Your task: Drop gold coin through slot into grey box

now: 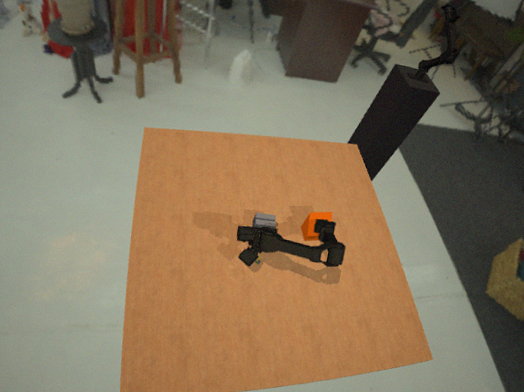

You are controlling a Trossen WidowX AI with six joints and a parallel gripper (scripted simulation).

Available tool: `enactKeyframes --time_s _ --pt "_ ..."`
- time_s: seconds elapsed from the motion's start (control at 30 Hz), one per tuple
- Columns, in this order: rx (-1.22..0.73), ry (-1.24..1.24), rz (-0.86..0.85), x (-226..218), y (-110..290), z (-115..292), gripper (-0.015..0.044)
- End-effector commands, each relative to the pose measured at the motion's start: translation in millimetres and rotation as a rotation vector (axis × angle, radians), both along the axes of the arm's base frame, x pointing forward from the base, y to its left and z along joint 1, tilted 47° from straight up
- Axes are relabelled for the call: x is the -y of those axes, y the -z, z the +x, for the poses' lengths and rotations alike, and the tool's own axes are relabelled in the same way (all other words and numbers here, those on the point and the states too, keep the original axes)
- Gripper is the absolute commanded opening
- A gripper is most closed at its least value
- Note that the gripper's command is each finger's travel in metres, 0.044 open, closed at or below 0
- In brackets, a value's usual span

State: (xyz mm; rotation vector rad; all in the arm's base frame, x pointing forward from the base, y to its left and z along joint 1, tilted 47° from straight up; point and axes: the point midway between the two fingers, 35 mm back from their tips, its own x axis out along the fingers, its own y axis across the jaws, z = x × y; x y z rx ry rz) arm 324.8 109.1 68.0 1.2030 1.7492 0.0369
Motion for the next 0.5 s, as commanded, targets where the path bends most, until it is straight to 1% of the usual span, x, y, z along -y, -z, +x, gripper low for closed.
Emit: enactKeyframes --time_s 0.0,0.3,0.47 --pt "-0.01 0.001 0.003 -5.1 4.8 -2.3 0.0161" --pt "-0.01 0.001 0.005 -13.8 12.3 -4.0 0.0161" --pt "-0.01 0.001 0.005 -13.8 12.3 -4.0 0.0029"
